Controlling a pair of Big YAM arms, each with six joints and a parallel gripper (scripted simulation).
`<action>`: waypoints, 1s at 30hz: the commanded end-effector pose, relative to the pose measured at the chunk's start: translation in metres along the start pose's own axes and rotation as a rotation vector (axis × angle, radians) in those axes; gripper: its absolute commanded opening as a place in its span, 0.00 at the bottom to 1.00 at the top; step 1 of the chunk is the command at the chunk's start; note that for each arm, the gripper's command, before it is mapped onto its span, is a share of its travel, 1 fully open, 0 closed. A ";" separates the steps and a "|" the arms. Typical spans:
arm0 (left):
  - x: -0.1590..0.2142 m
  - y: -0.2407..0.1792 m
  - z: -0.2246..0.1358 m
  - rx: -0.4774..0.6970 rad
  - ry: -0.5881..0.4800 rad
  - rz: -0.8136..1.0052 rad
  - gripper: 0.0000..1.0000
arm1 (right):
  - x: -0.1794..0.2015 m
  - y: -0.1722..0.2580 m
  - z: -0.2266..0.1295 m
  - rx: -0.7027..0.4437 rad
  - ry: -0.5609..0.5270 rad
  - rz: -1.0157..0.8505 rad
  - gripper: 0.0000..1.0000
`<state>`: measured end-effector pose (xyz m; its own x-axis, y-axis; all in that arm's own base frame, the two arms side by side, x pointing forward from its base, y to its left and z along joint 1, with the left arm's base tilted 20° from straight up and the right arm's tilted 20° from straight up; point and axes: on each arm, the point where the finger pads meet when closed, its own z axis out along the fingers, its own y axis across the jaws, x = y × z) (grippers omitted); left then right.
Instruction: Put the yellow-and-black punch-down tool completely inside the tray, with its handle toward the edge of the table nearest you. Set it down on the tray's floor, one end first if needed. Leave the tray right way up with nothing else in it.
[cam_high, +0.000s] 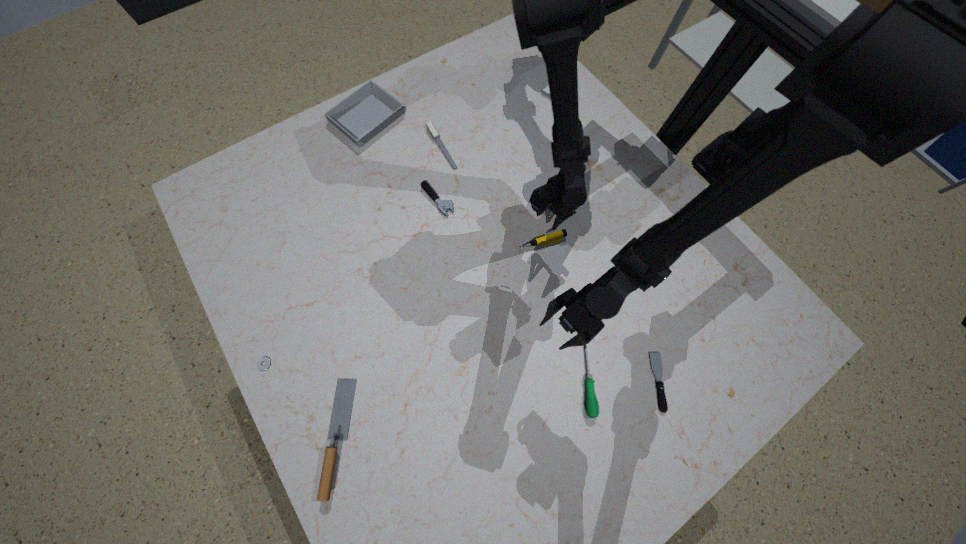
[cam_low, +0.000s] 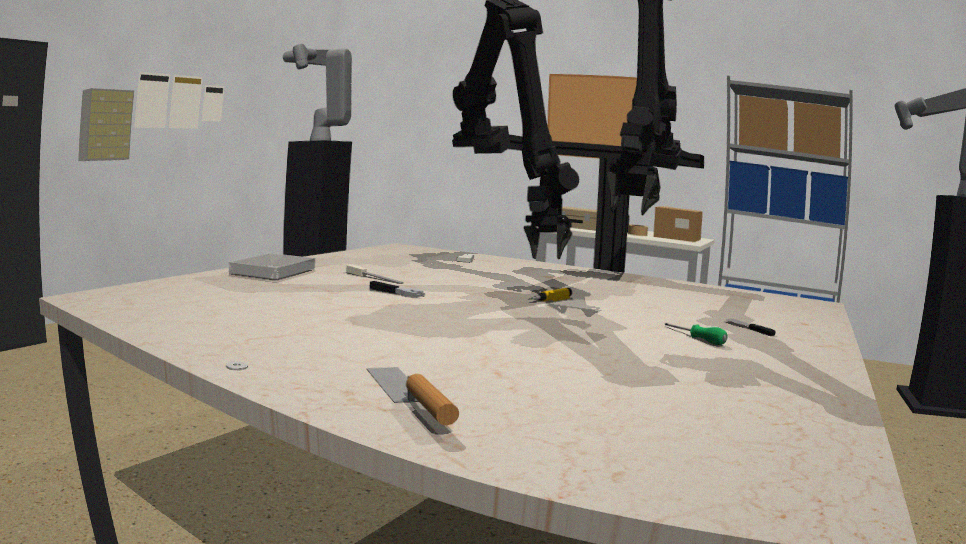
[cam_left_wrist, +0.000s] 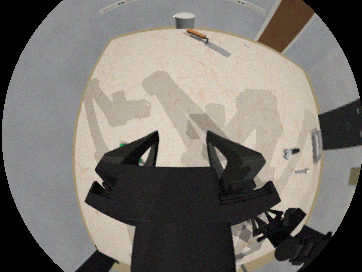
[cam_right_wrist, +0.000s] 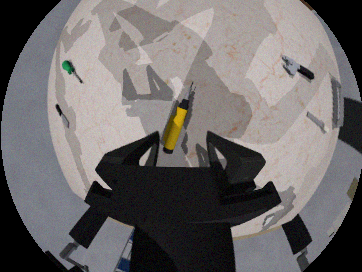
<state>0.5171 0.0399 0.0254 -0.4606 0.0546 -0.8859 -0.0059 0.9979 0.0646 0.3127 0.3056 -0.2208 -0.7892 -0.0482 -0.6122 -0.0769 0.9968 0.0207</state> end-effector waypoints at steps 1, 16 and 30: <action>-0.006 0.005 -0.007 0.024 0.011 0.181 0.65 | 0.014 0.000 0.035 0.120 0.147 0.221 0.64; 0.070 -0.022 -0.055 0.332 0.172 0.618 0.65 | 0.025 0.018 0.060 0.169 0.302 0.349 0.64; 0.128 -0.058 -0.126 0.703 0.139 0.909 0.65 | 0.030 0.015 0.061 0.172 0.313 0.331 0.64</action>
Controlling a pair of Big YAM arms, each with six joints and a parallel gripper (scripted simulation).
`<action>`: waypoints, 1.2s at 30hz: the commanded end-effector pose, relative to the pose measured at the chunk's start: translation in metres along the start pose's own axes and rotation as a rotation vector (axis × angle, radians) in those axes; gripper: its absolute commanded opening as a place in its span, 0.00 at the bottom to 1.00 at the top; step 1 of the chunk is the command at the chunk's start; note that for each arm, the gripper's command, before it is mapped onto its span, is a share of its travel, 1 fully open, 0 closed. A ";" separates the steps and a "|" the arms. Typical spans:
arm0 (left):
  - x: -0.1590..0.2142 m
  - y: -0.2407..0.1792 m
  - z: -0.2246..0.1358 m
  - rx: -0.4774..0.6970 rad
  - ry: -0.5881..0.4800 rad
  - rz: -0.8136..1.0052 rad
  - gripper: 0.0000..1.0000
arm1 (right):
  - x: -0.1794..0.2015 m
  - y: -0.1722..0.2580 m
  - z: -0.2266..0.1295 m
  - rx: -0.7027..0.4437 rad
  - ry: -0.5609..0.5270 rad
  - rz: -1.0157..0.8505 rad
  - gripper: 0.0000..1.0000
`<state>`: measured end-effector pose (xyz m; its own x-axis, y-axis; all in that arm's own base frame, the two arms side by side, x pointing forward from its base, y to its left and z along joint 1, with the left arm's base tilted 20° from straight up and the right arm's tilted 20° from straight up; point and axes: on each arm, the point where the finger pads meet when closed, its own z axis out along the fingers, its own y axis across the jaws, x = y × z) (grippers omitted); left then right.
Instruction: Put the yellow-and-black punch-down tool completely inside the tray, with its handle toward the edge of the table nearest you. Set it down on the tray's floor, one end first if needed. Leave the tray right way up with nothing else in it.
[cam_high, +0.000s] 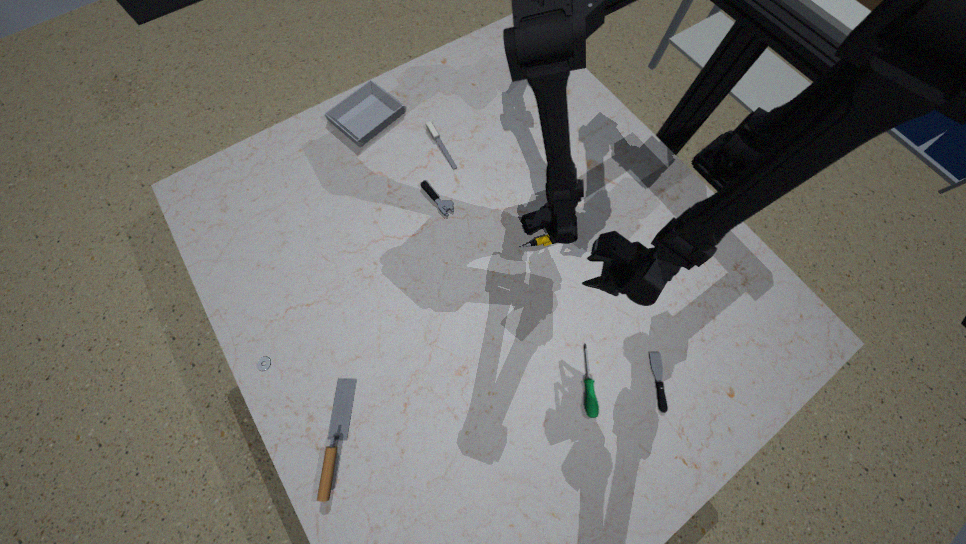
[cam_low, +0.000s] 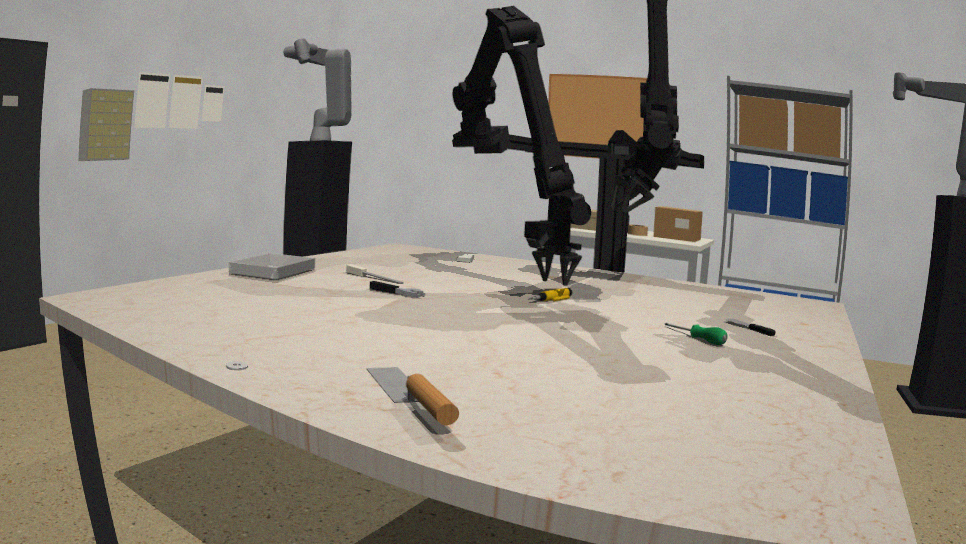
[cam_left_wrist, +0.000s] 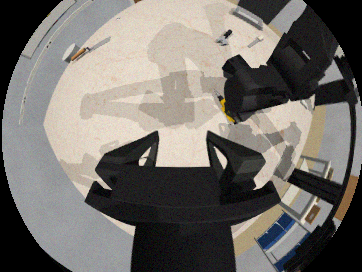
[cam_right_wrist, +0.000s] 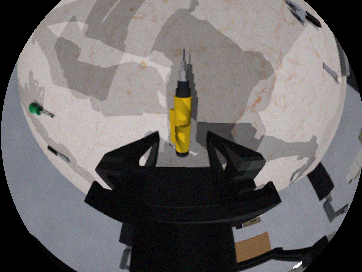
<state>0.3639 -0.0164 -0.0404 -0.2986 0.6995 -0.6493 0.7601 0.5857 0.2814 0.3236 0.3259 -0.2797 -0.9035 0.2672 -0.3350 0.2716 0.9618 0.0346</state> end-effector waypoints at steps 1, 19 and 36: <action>0.000 -0.013 -0.017 0.101 -0.008 0.236 0.65 | 0.000 -0.003 0.007 0.014 0.008 0.016 0.64; -0.013 -0.104 -0.061 0.309 -0.276 0.421 0.65 | -0.002 0.007 -0.001 -0.011 -0.003 0.014 0.64; -0.011 -0.107 -0.059 0.319 -0.274 0.397 0.65 | 0.000 -0.001 0.022 -0.001 0.002 0.020 0.64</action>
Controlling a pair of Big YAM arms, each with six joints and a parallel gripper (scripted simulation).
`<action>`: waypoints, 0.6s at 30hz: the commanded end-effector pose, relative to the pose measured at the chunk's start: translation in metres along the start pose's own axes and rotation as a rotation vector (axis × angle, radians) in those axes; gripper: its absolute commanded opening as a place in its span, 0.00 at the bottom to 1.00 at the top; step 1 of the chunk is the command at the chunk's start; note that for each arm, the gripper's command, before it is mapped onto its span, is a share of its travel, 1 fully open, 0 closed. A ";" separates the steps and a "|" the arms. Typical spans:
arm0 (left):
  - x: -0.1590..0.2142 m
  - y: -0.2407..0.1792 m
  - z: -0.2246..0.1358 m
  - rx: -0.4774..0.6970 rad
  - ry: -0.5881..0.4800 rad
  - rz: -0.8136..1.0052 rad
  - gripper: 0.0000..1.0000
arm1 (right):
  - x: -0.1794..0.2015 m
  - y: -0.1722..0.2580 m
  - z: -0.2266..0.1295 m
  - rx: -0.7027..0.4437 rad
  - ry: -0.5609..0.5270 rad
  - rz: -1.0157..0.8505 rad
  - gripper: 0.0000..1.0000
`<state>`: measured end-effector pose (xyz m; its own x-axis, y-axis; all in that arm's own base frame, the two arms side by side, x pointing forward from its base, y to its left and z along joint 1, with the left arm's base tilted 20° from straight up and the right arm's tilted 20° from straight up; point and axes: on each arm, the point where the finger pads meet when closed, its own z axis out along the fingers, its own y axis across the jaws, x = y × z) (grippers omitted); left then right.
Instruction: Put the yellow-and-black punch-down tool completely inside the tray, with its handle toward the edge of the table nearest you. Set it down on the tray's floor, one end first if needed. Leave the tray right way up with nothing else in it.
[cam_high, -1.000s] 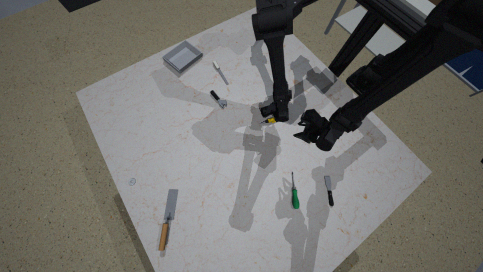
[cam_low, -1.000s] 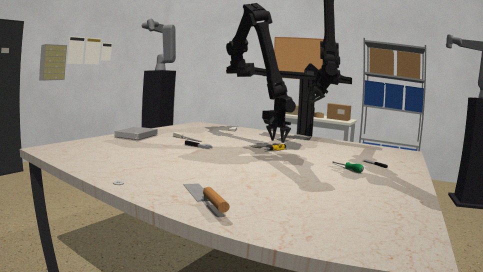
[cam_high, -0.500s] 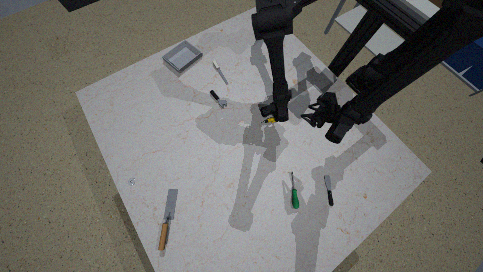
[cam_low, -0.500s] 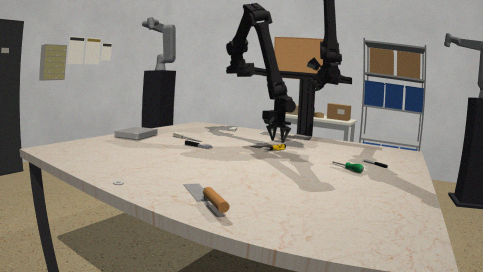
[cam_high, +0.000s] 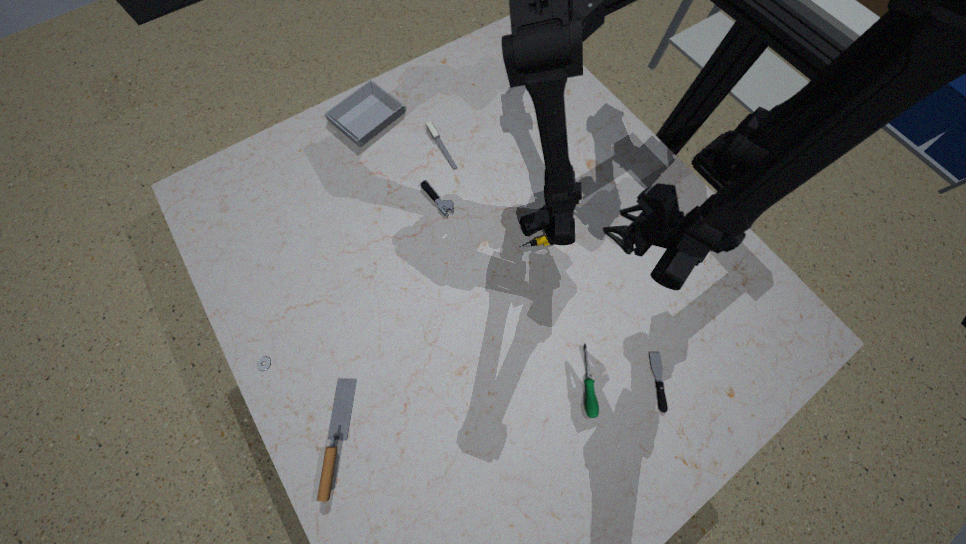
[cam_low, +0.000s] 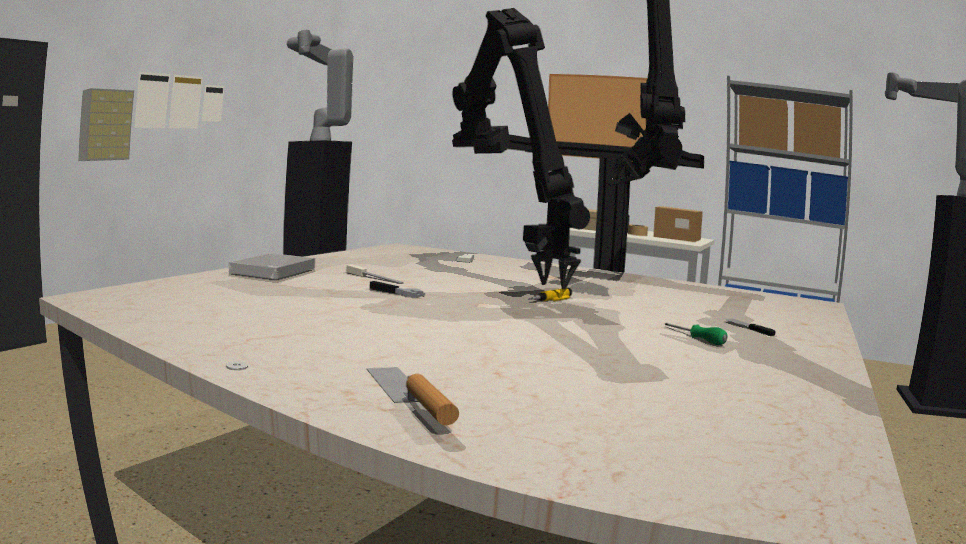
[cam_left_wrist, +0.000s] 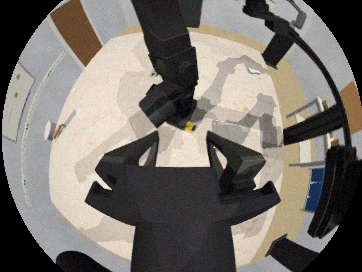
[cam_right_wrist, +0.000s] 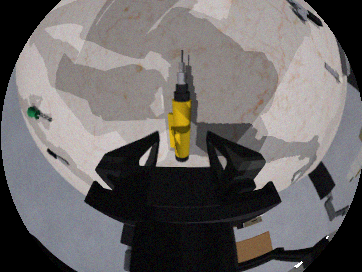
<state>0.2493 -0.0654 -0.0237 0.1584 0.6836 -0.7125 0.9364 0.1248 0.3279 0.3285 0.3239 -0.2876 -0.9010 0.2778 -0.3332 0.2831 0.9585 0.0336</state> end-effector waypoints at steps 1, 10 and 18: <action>0.001 0.004 -0.003 -0.005 -0.002 0.015 0.65 | 0.002 0.000 0.014 -0.006 0.001 0.008 0.64; 0.000 0.003 -0.001 0.001 -0.003 0.020 0.65 | 0.000 -0.001 0.028 -0.004 0.001 0.003 0.62; 0.000 0.003 -0.001 0.001 -0.003 0.020 0.65 | 0.007 0.003 0.035 -0.005 0.003 -0.011 0.56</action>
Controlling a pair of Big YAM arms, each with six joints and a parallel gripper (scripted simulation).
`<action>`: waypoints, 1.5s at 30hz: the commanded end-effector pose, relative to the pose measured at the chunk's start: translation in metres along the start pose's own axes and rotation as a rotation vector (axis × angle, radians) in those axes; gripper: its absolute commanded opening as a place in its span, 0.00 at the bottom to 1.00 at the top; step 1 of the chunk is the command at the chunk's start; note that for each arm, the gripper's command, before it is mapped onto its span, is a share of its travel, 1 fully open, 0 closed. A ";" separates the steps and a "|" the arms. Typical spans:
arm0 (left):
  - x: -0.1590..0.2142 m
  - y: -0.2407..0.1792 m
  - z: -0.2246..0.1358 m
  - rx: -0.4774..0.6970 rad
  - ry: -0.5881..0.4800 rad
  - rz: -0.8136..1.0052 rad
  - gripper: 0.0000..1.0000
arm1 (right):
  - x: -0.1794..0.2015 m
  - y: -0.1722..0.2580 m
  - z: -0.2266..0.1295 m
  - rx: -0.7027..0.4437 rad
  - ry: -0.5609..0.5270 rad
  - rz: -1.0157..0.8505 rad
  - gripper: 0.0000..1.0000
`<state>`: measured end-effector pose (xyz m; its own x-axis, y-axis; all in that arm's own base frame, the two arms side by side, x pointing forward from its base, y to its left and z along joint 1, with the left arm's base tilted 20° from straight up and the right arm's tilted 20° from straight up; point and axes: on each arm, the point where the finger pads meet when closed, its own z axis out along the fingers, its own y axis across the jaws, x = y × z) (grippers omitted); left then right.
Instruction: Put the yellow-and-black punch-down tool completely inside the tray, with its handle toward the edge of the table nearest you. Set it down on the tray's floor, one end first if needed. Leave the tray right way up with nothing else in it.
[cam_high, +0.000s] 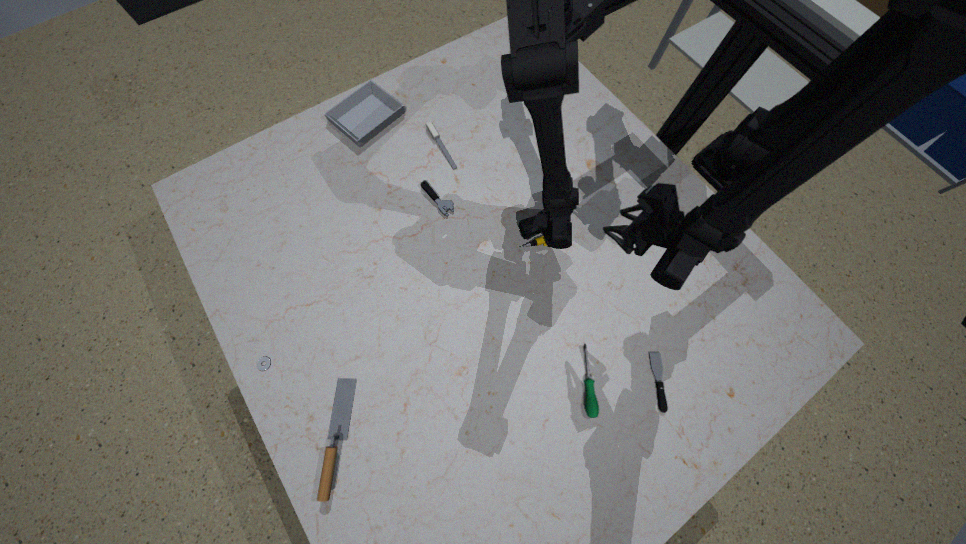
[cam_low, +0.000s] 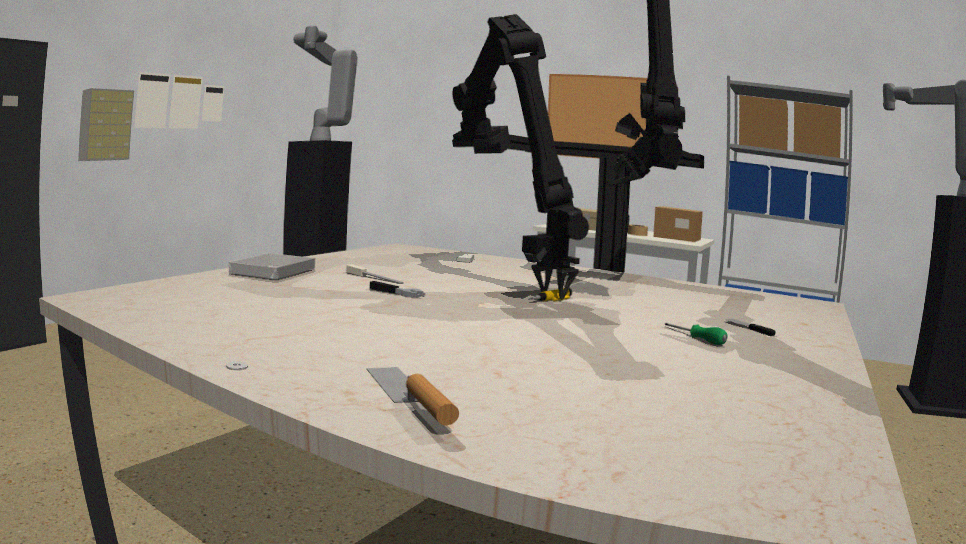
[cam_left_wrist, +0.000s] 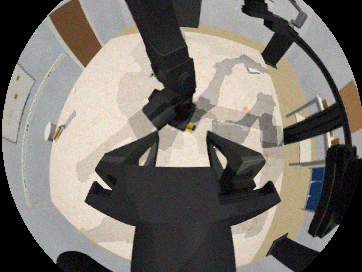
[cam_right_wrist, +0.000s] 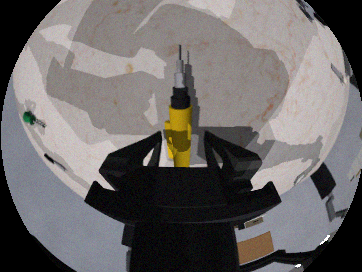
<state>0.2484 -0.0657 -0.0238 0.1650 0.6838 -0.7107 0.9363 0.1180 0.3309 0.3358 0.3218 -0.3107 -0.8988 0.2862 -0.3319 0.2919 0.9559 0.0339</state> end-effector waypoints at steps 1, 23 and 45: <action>0.000 0.004 -0.001 -0.002 -0.003 0.013 0.65 | 0.007 0.002 0.010 -0.003 0.004 -0.022 0.50; 0.000 0.004 -0.001 -0.002 -0.003 0.013 0.65 | 0.000 0.012 -0.050 -0.030 -0.011 -0.006 0.25; 0.000 0.004 -0.001 -0.002 -0.003 0.013 0.65 | -0.109 -0.155 -0.067 -0.022 -0.029 -0.182 0.25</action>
<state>0.2484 -0.0657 -0.0239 0.1654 0.6839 -0.7106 0.9362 0.1176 0.3311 0.3468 0.1939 -0.2455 -0.9118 0.2329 -0.3382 0.2538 0.9671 -0.0182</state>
